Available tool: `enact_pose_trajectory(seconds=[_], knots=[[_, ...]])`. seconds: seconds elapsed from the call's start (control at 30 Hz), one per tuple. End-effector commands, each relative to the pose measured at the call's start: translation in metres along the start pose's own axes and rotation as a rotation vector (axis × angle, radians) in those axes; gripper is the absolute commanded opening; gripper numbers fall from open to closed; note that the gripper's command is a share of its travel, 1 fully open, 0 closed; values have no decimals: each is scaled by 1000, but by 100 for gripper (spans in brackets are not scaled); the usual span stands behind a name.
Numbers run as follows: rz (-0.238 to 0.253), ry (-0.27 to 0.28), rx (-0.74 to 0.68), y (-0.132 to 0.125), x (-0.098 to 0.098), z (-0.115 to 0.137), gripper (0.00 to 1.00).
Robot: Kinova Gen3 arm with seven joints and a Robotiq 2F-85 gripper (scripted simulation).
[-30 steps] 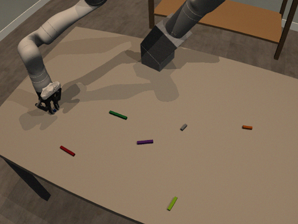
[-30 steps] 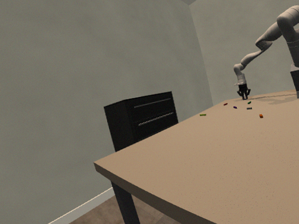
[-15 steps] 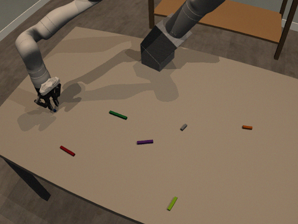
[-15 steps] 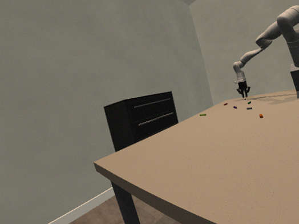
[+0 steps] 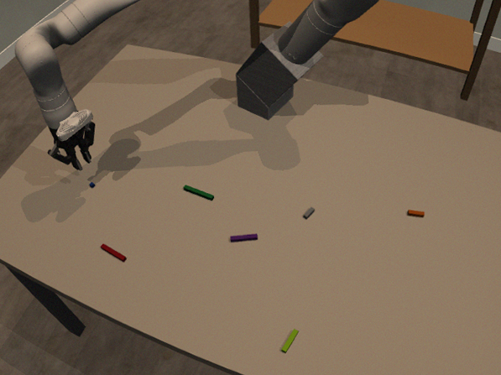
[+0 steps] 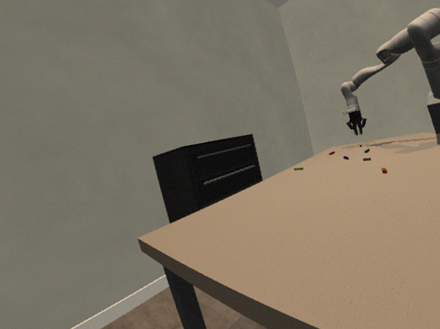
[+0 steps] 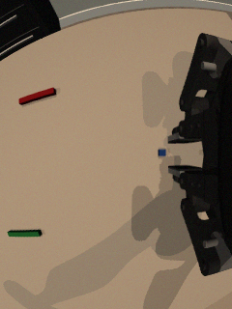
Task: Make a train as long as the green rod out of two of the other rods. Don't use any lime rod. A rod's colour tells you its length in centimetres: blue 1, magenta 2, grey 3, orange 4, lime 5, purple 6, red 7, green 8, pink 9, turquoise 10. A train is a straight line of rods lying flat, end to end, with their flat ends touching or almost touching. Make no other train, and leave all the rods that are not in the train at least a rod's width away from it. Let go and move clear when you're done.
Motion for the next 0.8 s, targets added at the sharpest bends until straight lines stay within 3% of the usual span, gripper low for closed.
enact_pose_trajectory(seconds=[0.0, 0.13, 0.17, 0.77], knots=[[-10, -5, -1, 2, 9, -2, 24], [-10, -5, -1, 2, 9, -2, 24], [-10, -5, -1, 2, 9, -2, 100], [-10, -5, -1, 2, 9, -2, 100]])
Point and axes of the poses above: the point where the finger pads meet when closed, its own x axis back along the fingers, its own y axis across the jaws, z = x × y, the point moved 9 cm from there along x, back along the fingers, and after that the axes turned 14 degrees about -x, right-handed, at the moved point
